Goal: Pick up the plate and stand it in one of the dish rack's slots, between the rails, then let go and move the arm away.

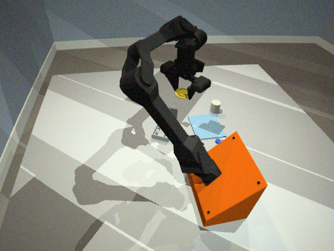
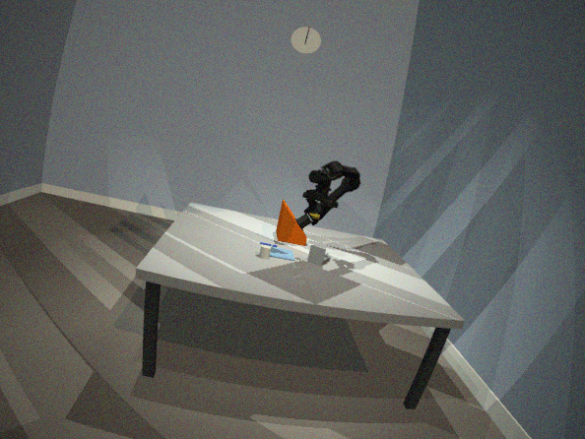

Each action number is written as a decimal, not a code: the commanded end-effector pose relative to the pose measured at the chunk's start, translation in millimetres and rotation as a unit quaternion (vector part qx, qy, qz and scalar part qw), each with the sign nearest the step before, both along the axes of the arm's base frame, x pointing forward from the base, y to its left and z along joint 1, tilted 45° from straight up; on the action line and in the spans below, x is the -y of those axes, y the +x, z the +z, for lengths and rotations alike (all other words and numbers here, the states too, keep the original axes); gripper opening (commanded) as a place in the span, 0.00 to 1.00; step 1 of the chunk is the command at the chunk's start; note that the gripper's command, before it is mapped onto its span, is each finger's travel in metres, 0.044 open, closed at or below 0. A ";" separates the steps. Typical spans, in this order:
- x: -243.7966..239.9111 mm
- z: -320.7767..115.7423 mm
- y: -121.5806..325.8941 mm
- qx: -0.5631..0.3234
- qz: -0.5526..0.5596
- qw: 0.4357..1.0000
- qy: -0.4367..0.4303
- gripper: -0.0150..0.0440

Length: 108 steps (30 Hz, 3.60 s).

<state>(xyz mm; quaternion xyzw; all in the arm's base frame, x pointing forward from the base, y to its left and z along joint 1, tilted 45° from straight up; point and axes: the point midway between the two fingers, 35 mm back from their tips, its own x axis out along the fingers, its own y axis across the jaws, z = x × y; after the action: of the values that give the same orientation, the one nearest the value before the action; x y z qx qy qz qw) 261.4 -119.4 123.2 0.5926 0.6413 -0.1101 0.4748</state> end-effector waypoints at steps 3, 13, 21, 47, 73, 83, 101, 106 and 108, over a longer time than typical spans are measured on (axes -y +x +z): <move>-20.7 15.6 -8.2 -0.069 -0.084 0.994 0.019 0.25; -50.4 36.3 -22.7 -0.174 -0.213 0.960 0.046 0.25; -73.7 49.4 -36.7 -0.254 -0.310 0.913 0.070 0.25; -104.7 24.7 -59.7 -0.321 -0.344 0.882 -0.026 0.25; -118.3 -36.0 -64.3 -0.226 -0.252 0.897 -0.286 0.25; -122.2 -50.6 -60.1 -0.162 -0.230 0.887 -0.367 0.25; -135.0 -63.9 -49.2 -0.016 -0.200 0.857 -0.474 0.25; -140.2 -64.8 -46.1 0.029 -0.196 0.847 -0.494 0.25; -142.5 -64.9 -44.8 0.048 -0.195 0.842 -0.501 0.25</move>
<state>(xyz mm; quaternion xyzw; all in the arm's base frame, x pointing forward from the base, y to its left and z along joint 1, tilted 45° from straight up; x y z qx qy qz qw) 216.3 20.9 59.3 0.4005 0.3684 -0.4886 0.6820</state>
